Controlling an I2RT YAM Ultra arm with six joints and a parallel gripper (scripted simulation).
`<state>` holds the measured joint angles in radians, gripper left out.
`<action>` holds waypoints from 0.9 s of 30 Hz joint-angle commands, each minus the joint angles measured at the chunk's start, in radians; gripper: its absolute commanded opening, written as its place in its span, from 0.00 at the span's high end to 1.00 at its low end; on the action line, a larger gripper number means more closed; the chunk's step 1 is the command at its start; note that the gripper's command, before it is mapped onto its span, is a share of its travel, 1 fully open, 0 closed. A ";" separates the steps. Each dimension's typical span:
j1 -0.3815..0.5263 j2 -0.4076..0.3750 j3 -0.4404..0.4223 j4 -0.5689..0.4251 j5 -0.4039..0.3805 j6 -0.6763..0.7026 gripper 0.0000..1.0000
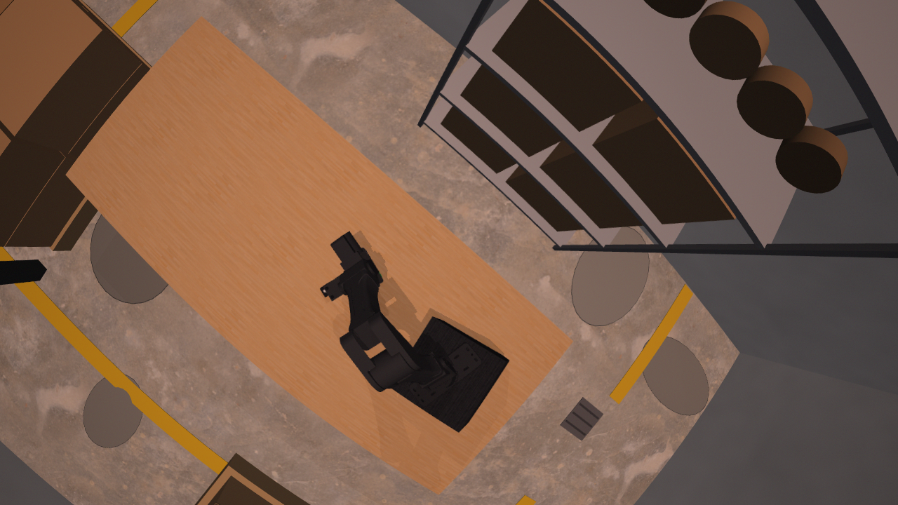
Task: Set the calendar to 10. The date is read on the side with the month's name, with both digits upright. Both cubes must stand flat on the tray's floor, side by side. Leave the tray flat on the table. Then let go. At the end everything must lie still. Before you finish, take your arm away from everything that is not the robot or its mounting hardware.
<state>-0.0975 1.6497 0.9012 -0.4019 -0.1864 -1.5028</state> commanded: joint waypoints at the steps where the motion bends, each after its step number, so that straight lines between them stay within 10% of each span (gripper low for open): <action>1: -0.001 -0.006 0.001 0.002 -0.001 0.000 0.55; 27: 0.009 0.048 -0.005 0.063 0.003 0.010 0.55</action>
<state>-0.0875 1.6924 0.8948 -0.3599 -0.1825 -1.4944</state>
